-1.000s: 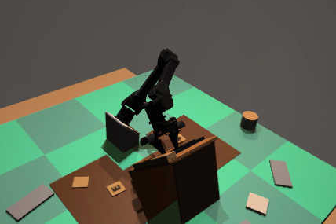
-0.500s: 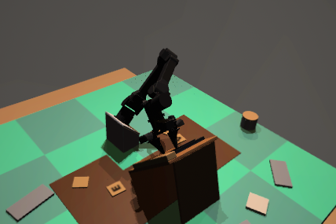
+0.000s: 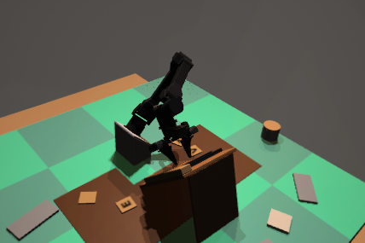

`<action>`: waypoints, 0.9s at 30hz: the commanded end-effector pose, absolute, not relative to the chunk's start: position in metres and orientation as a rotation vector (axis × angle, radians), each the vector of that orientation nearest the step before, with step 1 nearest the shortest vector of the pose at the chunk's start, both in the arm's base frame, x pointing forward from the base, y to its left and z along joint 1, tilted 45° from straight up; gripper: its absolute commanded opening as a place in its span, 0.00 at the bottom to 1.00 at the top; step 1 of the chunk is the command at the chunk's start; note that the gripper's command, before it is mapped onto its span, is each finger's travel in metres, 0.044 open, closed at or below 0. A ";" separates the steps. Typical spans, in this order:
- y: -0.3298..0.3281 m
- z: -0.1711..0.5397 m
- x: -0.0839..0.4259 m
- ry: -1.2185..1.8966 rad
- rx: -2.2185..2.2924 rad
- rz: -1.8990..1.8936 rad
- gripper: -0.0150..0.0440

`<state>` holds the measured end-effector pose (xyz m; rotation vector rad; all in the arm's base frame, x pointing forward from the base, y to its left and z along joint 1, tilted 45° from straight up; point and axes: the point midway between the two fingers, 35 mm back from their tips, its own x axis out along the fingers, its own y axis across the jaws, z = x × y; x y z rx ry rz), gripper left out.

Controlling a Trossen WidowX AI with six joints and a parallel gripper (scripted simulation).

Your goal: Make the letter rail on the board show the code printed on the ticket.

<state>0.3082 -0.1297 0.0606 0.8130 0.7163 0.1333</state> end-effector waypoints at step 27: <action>-0.137 0.072 0.292 0.715 0.810 0.138 0.75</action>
